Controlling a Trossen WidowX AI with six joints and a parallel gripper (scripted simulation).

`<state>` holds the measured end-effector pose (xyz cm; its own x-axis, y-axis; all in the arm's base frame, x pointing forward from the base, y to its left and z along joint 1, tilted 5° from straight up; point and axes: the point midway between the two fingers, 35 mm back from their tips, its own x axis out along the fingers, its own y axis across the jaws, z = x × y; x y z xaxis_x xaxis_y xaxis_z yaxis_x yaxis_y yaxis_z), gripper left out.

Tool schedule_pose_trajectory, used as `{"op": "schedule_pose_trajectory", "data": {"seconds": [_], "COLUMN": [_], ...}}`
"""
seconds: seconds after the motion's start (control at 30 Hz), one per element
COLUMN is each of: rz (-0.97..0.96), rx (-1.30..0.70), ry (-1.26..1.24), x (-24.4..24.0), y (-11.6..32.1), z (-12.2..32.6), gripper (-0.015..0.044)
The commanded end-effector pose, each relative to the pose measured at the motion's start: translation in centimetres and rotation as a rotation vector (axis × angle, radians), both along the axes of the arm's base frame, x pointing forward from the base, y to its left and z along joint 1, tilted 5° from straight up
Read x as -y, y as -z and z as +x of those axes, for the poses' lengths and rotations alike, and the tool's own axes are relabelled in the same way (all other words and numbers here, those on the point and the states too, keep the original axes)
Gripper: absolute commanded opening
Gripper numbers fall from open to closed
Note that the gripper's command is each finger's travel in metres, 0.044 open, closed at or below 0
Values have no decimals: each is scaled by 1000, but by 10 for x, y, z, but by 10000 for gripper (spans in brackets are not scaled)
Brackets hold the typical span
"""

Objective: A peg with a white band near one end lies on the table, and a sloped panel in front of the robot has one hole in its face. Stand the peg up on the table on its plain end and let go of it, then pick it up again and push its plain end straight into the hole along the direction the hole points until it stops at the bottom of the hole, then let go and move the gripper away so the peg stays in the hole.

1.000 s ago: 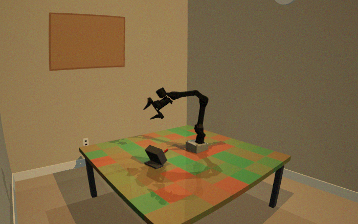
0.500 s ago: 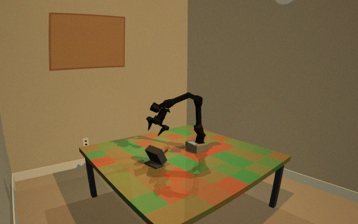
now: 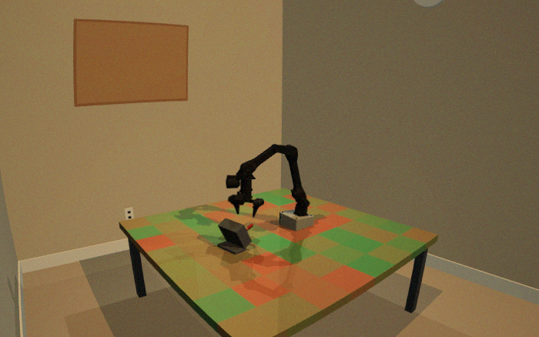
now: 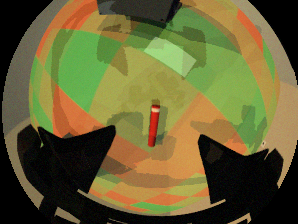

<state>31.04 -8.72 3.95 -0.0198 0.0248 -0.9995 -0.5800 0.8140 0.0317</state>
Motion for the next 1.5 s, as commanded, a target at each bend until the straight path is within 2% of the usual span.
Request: {"op": "schedule_pose_trajectory", "data": {"seconds": [0.0, 1.47], "rz": [10, 11], "rx": [-23, -23], "ry": [8, 9], "x": [-2, -5], "y": [4, 74], "z": [-4, -7], "gripper": [440, 440]}}
